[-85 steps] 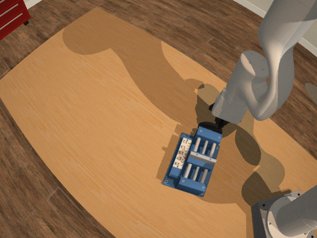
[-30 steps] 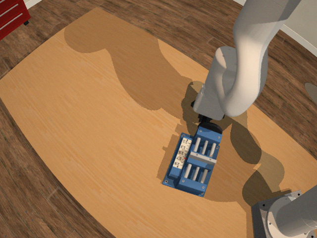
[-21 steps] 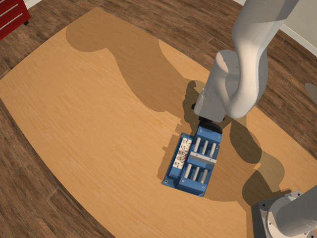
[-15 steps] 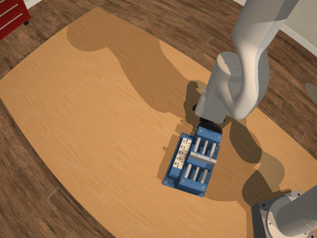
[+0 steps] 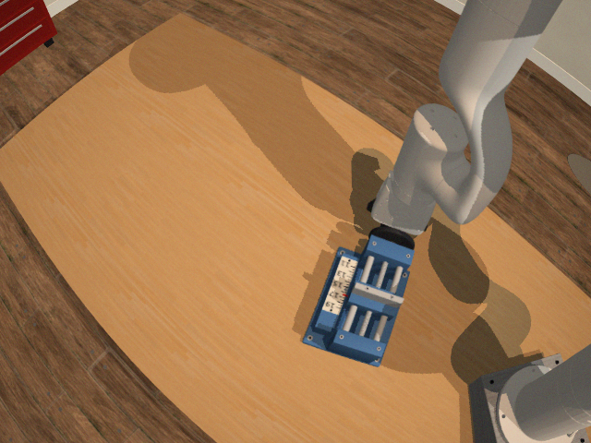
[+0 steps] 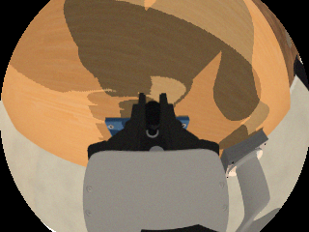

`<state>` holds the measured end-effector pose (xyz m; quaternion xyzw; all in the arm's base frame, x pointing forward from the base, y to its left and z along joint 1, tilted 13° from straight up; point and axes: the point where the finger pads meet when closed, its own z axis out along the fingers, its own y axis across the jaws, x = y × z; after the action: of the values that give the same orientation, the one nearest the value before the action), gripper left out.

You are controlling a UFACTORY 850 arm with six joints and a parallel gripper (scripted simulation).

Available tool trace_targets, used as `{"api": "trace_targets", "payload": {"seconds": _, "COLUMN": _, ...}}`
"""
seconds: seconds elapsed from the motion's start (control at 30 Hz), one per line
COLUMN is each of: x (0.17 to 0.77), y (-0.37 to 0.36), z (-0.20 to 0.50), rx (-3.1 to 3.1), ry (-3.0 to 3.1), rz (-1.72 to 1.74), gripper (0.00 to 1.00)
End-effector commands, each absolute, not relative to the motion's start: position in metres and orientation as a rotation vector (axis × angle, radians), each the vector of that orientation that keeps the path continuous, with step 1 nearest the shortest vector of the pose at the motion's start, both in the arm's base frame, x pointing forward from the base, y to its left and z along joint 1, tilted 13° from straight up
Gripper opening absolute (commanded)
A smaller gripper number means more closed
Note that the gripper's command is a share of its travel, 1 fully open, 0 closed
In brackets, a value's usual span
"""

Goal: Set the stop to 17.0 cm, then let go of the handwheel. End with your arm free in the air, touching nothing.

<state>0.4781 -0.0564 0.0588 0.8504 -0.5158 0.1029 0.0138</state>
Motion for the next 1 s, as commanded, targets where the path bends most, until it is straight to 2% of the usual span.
{"api": "trace_targets", "payload": {"seconds": 0.0, "x": 0.476, "y": -0.058, "z": 0.059, "rx": 2.652, "ry": -1.608, "rz": 0.346, "gripper": 0.06}}
{"api": "trace_targets", "payload": {"seconds": 0.33, "x": 0.447, "y": -0.069, "z": 0.073, "rx": 2.652, "ry": -1.608, "rz": 0.346, "gripper": 0.06}}
{"api": "trace_targets", "payload": {"seconds": 0.97, "x": 0.442, "y": -0.067, "z": 0.096, "rx": 2.652, "ry": -1.608, "rz": 0.346, "gripper": 0.06}}
